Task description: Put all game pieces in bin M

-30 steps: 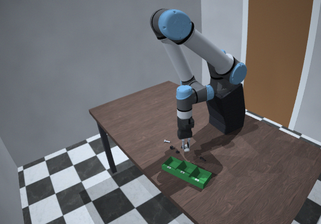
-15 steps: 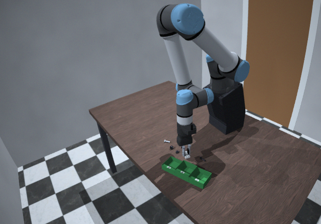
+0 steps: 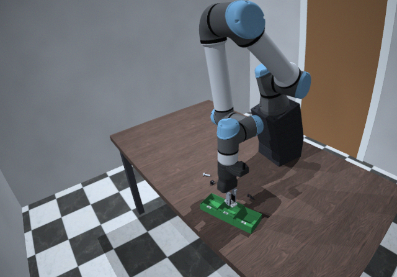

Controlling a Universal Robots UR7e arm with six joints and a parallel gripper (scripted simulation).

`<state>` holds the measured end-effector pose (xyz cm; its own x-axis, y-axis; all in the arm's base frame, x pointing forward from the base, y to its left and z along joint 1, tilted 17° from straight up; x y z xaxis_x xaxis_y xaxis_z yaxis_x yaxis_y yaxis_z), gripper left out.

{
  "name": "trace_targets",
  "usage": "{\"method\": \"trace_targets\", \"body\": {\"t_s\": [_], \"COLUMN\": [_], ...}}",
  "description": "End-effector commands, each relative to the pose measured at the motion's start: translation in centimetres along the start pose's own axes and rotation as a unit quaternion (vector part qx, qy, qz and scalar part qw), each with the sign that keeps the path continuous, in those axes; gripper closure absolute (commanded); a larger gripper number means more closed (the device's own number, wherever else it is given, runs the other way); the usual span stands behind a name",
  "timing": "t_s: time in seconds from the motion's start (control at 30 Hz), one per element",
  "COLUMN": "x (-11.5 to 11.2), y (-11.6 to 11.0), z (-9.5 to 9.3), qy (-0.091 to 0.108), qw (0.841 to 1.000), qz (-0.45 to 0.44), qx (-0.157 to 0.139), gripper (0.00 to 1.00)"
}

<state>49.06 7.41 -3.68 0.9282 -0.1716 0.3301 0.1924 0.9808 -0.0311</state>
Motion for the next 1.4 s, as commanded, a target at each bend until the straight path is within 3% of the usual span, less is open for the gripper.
{"method": "trace_targets", "body": {"t_s": [0.0, 0.23, 1.0, 1.37], "x": [0.2, 0.0, 0.0, -0.1], "y": [0.4, 0.0, -0.3, -0.3], "z": [-0.3, -0.3, -0.3, -2.6], "qy": [0.009, 0.016, 0.017, 0.017], "qw": [0.997, 0.989, 0.989, 0.990], "qz": [0.078, 0.144, 0.144, 0.143], "qx": [-0.002, -0.004, -0.003, -0.003], "gripper": [0.51, 0.51, 0.51, 0.51]}}
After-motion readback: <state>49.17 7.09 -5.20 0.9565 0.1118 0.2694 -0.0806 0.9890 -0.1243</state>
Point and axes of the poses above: the point where the finger pads meet when closed, its own z axis back along the fingers, its own x axis across the jaws, y = z × x, the point moved 5 cm from there along z, back along the fingers
